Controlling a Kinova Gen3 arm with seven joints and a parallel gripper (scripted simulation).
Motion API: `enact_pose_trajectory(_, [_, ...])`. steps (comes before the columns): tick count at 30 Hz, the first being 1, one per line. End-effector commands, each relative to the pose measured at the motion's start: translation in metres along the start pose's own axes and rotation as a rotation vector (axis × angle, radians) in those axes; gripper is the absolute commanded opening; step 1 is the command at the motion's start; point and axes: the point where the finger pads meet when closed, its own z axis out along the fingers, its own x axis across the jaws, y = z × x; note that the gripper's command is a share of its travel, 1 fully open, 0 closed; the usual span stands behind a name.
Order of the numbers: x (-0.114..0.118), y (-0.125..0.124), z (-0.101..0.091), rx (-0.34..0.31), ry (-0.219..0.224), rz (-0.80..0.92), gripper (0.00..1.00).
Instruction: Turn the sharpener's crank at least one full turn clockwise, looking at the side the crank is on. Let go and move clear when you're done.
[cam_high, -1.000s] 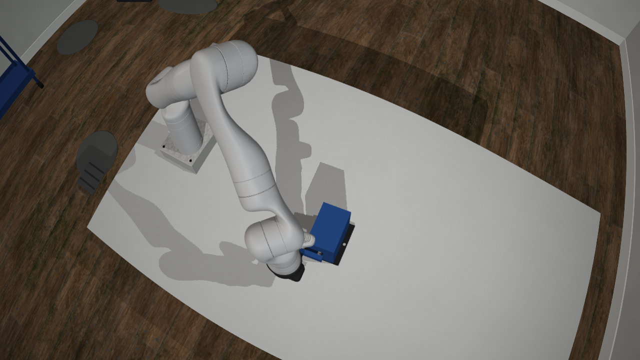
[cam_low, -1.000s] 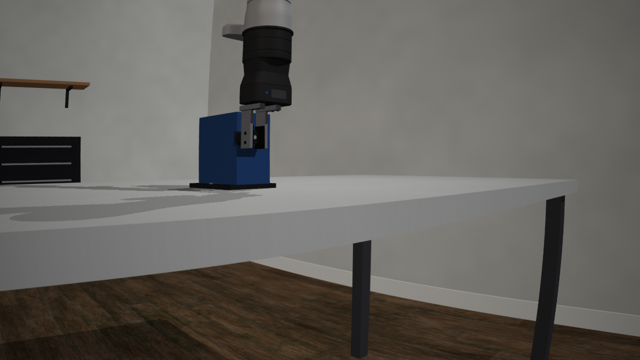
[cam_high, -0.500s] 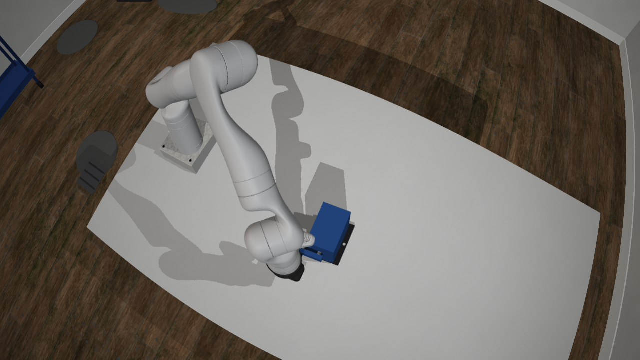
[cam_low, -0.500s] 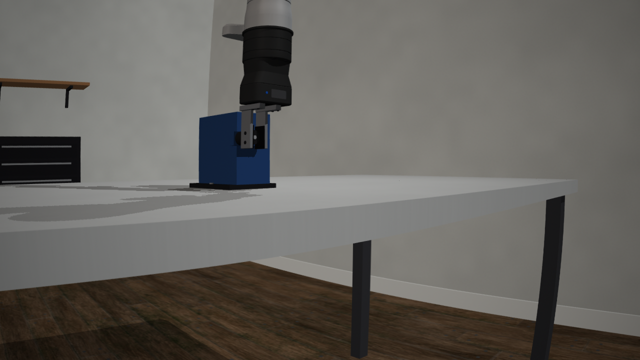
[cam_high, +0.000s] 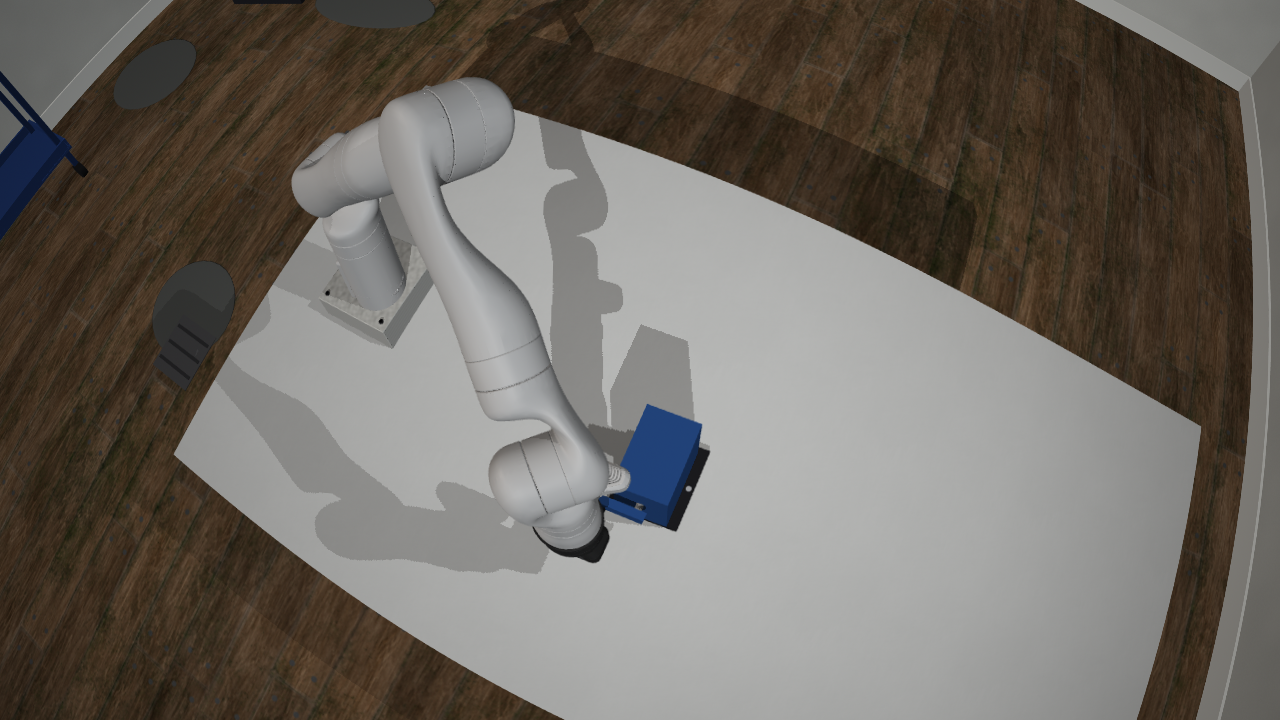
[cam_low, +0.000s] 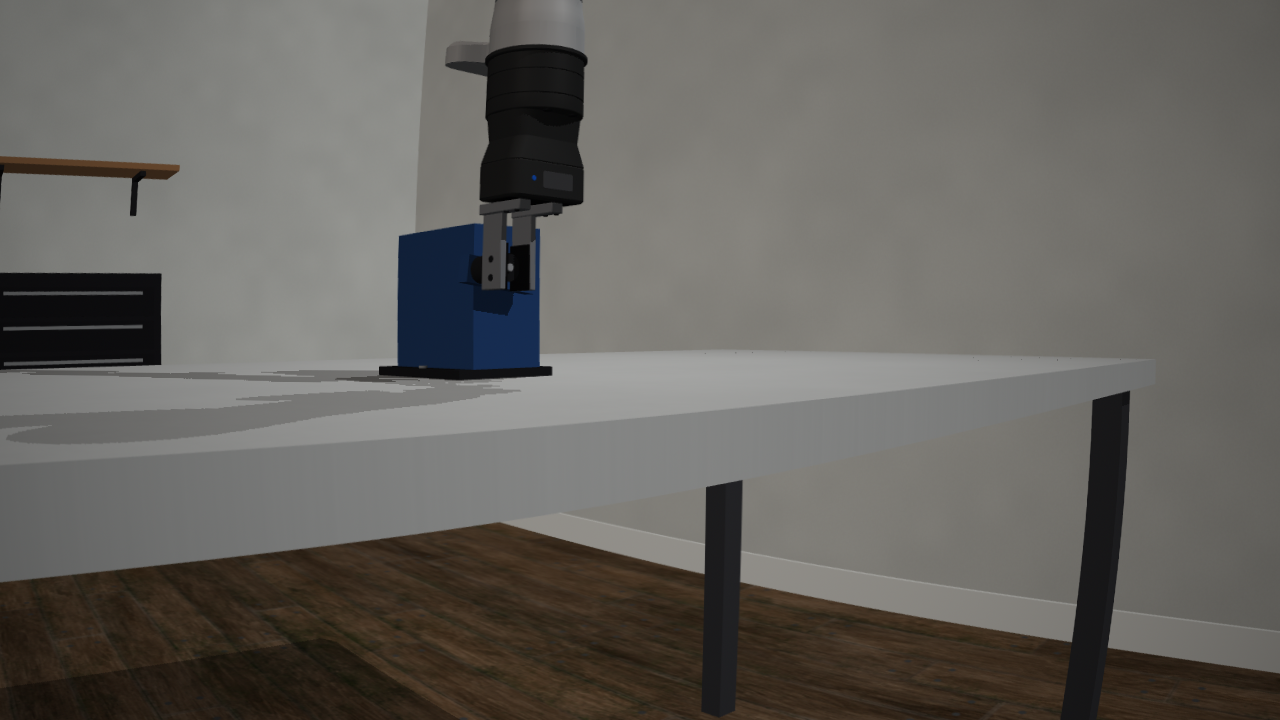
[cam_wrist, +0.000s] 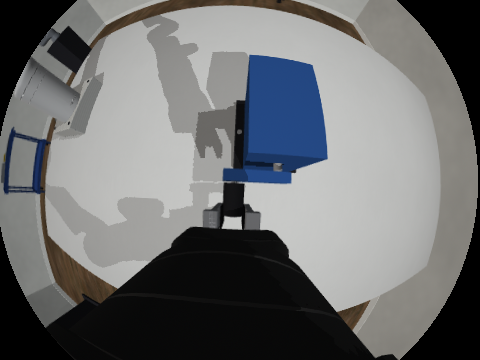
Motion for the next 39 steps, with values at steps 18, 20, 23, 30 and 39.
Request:
enact_pose_trajectory(18, [0.02,0.0,-0.035,-0.002,0.004,-0.001,0.0])
enact_pose_trajectory(20, [0.024,0.0,-0.037,-0.002,0.004,-0.001,0.0])
enact_pose_trajectory(23, [0.029,0.0,-0.04,-0.002,0.004,-0.001,0.0])
enact_pose_trajectory(30, [0.038,0.0,-0.043,-0.002,0.004,-0.001,0.0])
enact_pose_trajectory(39, [0.047,0.0,-0.044,-0.002,0.004,-0.001,0.0])
